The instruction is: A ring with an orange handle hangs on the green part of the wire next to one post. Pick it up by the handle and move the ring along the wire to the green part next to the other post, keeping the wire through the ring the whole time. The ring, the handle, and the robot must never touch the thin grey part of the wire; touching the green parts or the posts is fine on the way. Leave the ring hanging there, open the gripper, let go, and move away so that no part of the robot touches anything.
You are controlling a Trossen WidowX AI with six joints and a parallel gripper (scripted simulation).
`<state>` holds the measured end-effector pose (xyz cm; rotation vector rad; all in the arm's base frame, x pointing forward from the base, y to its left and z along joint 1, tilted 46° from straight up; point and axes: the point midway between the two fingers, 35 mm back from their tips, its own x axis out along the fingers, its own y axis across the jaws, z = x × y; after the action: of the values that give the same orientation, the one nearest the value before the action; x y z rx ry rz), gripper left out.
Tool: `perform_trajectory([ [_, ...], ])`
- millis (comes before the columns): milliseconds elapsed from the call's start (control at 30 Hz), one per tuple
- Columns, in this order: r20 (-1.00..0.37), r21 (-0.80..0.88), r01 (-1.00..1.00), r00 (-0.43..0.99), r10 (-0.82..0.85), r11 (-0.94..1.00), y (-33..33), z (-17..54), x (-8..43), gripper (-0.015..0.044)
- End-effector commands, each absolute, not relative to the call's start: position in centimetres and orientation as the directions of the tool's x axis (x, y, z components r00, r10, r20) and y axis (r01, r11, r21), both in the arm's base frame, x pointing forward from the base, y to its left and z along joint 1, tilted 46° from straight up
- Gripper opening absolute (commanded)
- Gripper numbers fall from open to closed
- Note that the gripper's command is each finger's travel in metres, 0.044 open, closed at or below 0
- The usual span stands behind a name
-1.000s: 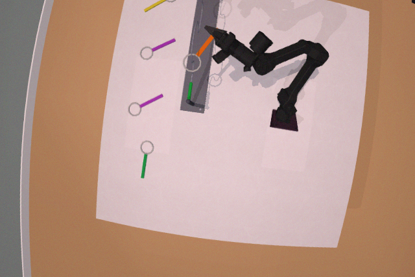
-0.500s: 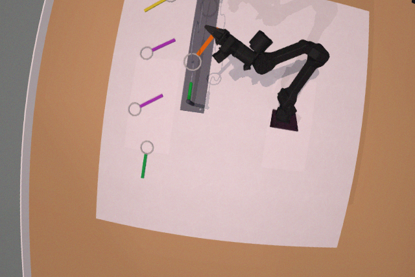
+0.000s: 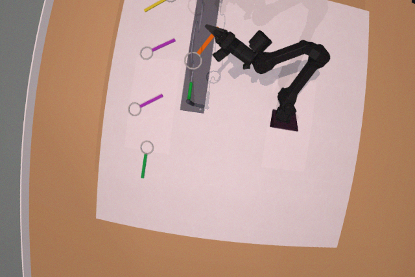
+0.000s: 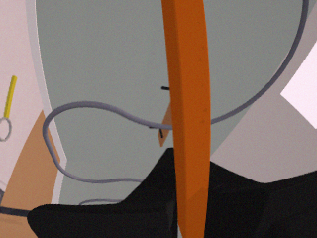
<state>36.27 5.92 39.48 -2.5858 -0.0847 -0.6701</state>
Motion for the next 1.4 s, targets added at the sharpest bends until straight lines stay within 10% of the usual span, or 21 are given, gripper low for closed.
perform_trajectory([
  [0,0.465,-0.479,0.172,0.881,-0.083,-0.861,5.0,38.8,36.3,-0.015],
  [1367,0.158,-0.985,0.125,0.933,-0.322,-0.12,-2.8,26.8,37.8,-0.015],
])
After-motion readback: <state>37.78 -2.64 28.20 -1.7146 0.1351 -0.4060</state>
